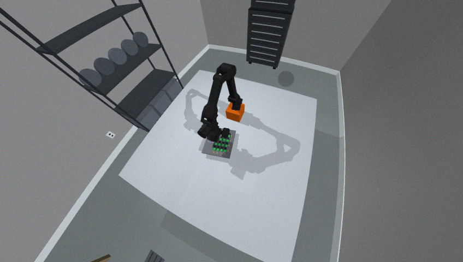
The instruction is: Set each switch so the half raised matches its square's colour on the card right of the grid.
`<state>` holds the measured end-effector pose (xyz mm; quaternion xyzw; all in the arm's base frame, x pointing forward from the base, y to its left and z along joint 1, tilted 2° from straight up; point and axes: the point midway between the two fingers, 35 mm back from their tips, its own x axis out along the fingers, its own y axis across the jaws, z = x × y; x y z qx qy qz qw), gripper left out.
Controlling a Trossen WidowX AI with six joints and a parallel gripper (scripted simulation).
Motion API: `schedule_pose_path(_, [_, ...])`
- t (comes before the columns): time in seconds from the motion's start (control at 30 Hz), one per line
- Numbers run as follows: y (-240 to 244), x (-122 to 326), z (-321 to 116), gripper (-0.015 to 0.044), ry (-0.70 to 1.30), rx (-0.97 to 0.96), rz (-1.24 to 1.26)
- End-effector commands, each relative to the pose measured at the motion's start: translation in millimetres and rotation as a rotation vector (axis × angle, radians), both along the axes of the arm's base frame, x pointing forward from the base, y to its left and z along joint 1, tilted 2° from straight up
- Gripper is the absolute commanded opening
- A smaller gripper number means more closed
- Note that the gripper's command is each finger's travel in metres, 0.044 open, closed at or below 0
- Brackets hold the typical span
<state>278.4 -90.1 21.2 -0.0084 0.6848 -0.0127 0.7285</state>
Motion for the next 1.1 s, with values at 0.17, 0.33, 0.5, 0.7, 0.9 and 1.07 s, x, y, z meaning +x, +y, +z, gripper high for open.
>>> schedule_pose_path(0.17, [-0.2,-1.7,-13.0,0.0,0.011,-0.001,0.005])
schedule_pose_path(0.33, [-0.3,-1.6,-13.8,0.0,0.011,-0.001,0.005])
schedule_pose_path(0.5, [-0.5,-1.1,-19.7,0.0,0.011,-0.001,0.005])
schedule_pose_path(0.7, [-0.7,-0.5,-27.1,0.0,0.011,-0.001,0.005])
schedule_pose_path(0.9, [-0.7,-0.5,-27.1,0.0,0.011,-0.001,0.005])
schedule_pose_path(1.07, [-0.7,-0.5,-27.1,0.0,0.011,-0.001,0.005])
